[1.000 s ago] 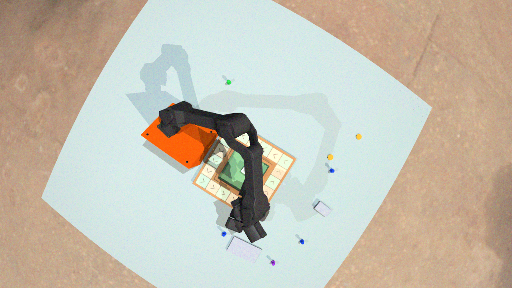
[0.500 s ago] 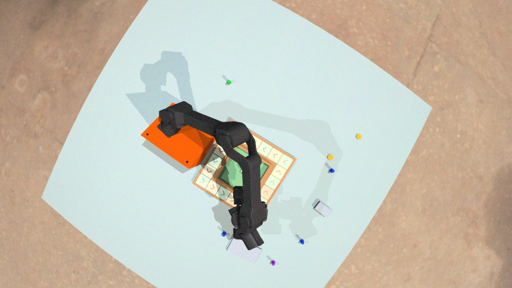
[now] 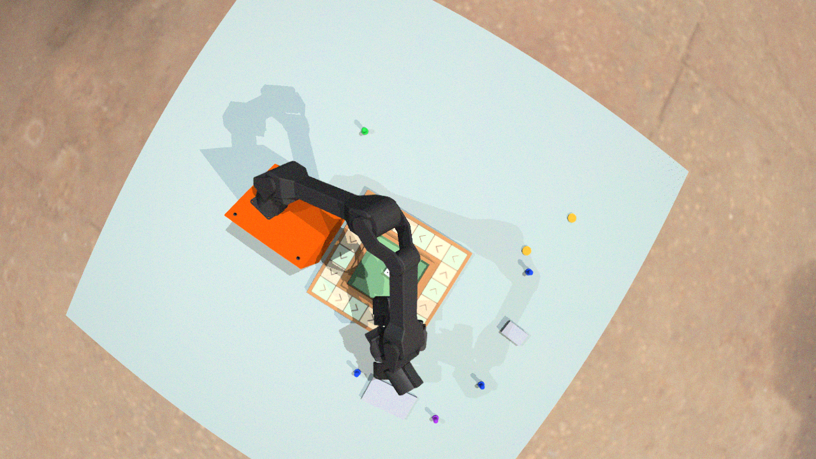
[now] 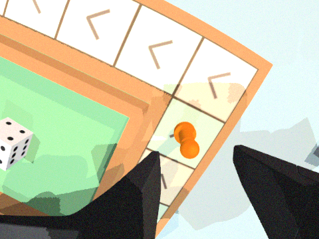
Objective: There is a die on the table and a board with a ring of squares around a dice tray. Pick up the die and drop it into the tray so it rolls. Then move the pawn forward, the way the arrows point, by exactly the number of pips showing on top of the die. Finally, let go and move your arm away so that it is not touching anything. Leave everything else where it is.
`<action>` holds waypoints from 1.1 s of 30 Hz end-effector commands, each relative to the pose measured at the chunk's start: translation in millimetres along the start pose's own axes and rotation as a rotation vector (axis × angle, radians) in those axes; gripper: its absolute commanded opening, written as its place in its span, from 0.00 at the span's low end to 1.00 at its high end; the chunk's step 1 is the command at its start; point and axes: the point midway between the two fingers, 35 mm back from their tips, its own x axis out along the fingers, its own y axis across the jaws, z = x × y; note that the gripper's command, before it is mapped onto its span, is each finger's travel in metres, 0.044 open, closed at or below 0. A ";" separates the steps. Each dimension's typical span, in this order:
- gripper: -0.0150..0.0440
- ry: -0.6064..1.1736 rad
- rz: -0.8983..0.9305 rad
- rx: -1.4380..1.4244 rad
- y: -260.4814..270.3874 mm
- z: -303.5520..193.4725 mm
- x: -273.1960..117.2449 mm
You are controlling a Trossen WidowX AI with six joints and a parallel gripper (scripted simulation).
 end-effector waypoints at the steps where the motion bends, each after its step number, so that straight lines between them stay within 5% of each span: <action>1: 0.59 0.000 0.008 0.007 2.0 -1.0 8.7; 16: 0.59 -0.001 0.010 0.007 3.0 -1.2 30.9; 21: 0.37 -0.001 0.010 0.007 3.0 -1.2 30.9; 33: 0.25 0.000 0.008 0.007 2.0 -0.6 26.0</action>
